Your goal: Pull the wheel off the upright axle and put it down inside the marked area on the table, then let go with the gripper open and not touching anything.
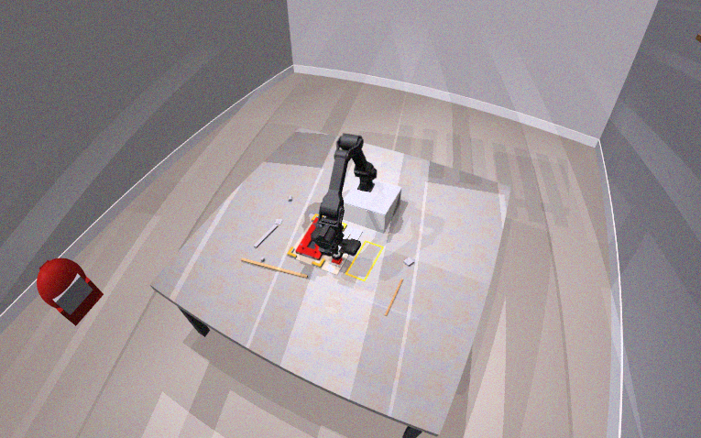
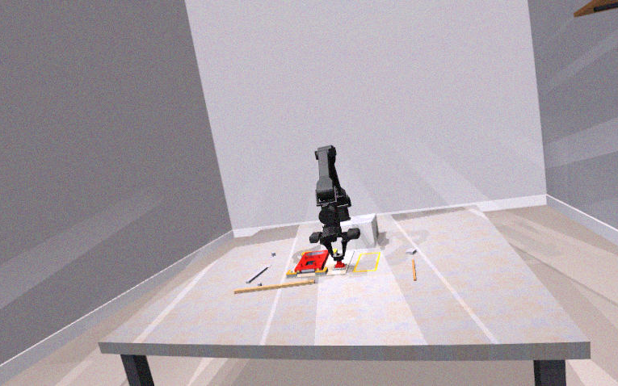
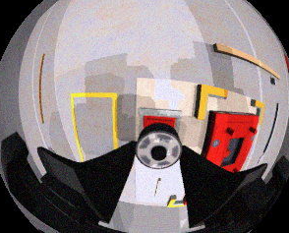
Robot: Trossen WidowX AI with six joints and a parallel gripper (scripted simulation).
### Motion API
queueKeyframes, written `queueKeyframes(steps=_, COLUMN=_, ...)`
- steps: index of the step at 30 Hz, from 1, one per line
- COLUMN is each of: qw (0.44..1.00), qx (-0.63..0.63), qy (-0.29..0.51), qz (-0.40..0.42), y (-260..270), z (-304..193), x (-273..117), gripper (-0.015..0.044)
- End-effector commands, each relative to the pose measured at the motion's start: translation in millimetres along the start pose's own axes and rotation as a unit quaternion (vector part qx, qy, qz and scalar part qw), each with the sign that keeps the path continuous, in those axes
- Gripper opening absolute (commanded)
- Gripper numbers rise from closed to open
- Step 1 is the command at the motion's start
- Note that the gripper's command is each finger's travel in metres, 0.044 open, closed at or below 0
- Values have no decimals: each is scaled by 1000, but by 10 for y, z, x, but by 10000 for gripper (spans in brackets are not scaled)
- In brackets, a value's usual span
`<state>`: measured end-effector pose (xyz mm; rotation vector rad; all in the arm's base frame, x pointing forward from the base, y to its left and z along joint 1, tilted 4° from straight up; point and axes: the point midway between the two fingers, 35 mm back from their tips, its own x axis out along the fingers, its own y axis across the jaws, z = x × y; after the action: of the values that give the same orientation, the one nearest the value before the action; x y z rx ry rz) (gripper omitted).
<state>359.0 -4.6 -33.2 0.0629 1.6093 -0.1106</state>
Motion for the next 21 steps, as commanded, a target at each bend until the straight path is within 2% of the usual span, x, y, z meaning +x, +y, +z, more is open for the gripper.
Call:
queueKeyframes(steps=1, qw=1000, qx=0, qy=-2, qz=-1, y=-1, z=2, x=-45, gripper=0)
queueKeyframes(steps=21, qw=1000, qx=0, qy=-3, qz=-1, y=0, z=4, x=-112, gripper=0)
